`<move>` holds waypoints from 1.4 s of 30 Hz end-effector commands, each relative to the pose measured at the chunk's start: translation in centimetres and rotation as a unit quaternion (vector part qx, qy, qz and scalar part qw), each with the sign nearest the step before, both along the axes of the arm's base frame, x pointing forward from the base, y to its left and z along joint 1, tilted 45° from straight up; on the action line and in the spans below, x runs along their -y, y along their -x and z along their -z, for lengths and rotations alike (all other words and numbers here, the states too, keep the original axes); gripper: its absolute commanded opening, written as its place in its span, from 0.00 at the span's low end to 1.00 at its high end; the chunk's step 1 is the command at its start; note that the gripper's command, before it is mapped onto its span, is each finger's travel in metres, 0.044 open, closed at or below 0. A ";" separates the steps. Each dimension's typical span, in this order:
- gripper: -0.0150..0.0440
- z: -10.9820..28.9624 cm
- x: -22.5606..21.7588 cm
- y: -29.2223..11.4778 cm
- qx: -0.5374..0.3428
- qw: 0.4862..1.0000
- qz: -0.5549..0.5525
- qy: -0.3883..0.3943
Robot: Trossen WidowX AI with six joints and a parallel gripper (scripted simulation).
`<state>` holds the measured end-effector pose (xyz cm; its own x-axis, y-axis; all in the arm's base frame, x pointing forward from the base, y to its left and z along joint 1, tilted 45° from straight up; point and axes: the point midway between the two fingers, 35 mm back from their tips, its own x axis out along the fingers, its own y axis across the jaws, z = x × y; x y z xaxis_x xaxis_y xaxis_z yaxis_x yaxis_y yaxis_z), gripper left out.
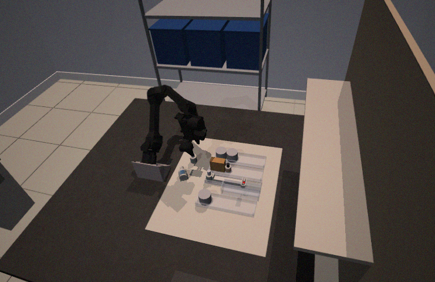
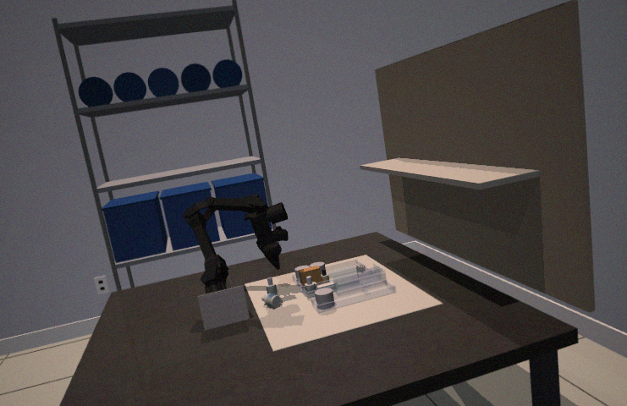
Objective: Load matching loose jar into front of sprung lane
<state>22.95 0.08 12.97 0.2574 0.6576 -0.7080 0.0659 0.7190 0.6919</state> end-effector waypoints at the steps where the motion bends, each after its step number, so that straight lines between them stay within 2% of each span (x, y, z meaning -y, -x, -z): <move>1: 1.00 -0.8 -1.9 2.7 -0.063 0.996 -0.061 -0.015; 7: 1.00 -0.6 -1.9 2.4 -0.063 0.996 -0.061 -0.014; 11: 1.00 1.5 -4.0 2.1 -0.062 0.996 -0.061 -0.015; 19: 1.00 2.6 -5.1 1.9 -0.062 0.996 -0.061 -0.015; 42: 1.00 4.9 -7.3 1.6 -0.061 0.996 -0.061 -0.016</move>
